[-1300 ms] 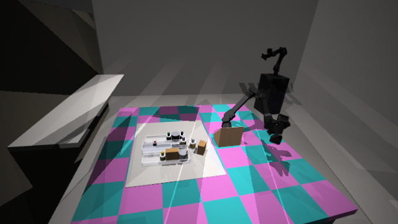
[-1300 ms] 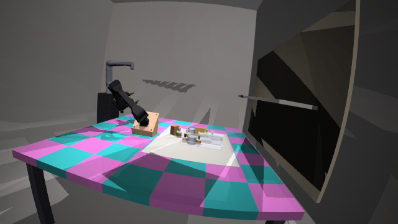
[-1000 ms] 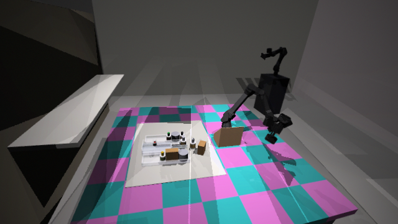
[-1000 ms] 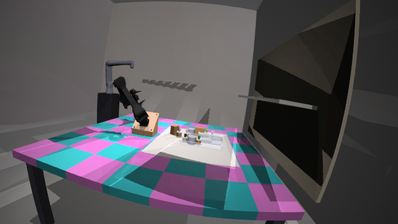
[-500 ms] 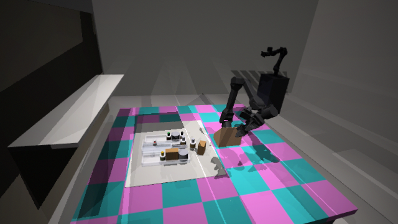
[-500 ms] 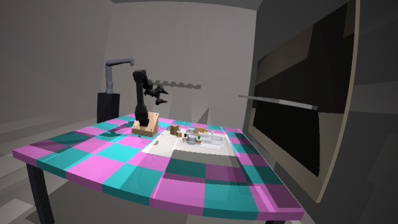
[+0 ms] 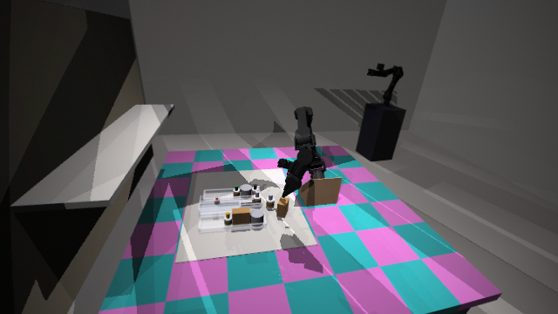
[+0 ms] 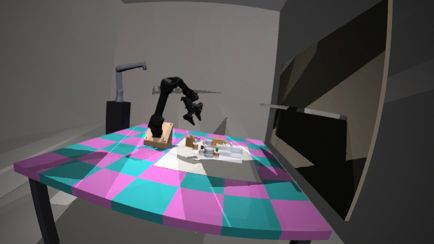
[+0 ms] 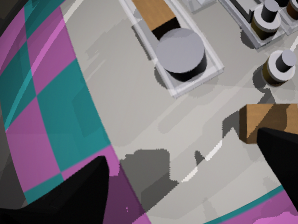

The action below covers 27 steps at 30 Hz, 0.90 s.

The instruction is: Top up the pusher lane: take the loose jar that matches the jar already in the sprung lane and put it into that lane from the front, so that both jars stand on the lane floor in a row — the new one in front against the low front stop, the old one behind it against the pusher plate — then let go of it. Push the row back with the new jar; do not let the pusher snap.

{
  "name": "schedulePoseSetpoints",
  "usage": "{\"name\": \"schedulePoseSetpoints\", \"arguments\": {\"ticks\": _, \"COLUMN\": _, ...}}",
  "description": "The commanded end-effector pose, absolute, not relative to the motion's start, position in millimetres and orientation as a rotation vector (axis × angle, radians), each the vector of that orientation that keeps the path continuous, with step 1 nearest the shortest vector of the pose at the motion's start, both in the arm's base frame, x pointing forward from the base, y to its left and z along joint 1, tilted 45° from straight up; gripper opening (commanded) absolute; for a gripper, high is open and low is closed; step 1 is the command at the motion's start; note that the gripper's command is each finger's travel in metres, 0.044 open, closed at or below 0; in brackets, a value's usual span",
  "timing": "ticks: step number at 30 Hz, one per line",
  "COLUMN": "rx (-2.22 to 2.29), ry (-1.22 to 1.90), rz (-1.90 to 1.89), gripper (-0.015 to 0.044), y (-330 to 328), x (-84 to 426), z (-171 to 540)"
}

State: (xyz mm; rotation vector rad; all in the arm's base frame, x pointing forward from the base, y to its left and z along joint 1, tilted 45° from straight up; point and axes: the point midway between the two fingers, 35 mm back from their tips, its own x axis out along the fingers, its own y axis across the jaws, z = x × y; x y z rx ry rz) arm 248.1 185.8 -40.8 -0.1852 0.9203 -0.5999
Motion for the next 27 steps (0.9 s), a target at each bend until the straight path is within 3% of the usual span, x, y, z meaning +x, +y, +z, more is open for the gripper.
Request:
{"name": "schedulePoseSetpoints", "arguments": {"ticks": 1, "rx": -0.213, "ry": 1.082, "rz": -0.760, "gripper": 0.0440, "y": 133, "x": 266, "z": -24}}
{"name": "schedulePoseSetpoints", "arguments": {"ticks": 8, "rx": -0.220, "ry": 1.316, "rz": -0.958, "gripper": 0.0440, "y": 56, "x": 273, "z": 8}}
{"name": "schedulePoseSetpoints", "arguments": {"ticks": 27, "rx": -0.220, "ry": 1.321, "rz": -0.963, "gripper": 0.0440, "y": 29, "x": 272, "z": -12}}
